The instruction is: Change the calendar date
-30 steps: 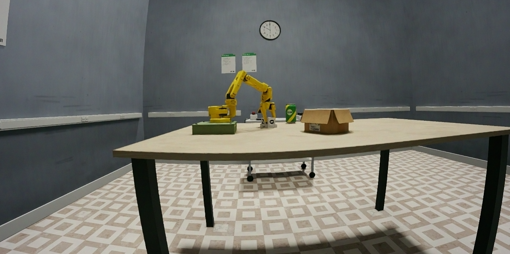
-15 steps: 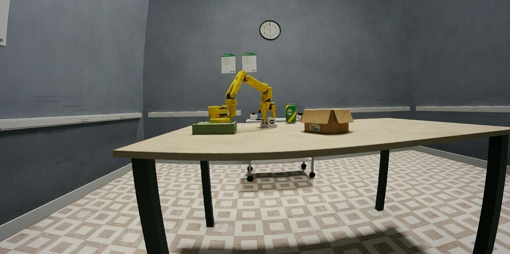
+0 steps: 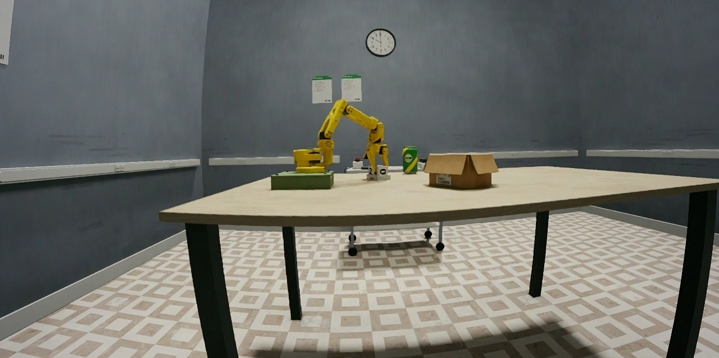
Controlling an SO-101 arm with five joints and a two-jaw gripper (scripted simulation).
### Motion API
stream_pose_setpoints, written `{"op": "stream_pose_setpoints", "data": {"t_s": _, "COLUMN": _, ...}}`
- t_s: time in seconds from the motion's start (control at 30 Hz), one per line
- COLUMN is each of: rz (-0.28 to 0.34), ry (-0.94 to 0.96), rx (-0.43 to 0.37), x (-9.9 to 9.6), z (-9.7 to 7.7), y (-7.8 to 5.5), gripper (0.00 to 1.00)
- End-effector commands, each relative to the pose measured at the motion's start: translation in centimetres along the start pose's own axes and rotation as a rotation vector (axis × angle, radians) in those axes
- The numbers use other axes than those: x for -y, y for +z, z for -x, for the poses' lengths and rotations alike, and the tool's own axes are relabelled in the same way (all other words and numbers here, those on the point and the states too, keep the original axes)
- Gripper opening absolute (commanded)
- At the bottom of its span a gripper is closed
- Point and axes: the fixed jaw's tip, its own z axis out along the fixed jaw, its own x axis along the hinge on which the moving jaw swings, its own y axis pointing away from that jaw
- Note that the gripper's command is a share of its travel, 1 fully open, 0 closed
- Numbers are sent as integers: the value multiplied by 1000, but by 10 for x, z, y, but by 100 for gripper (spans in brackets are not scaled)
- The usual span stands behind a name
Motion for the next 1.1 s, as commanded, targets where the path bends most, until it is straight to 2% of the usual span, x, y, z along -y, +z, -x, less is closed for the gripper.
{"op": "stream_pose_setpoints", "data": {"t_s": 0.0, "rz": 6, "ry": 12, "rx": 1, "x": 0, "z": -2, "y": -1, "gripper": 0}}
{"op": "stream_pose_setpoints", "data": {"t_s": 1.07, "rz": 6, "ry": 12, "rx": 1, "x": 2, "z": -2, "y": -7, "gripper": 0}}
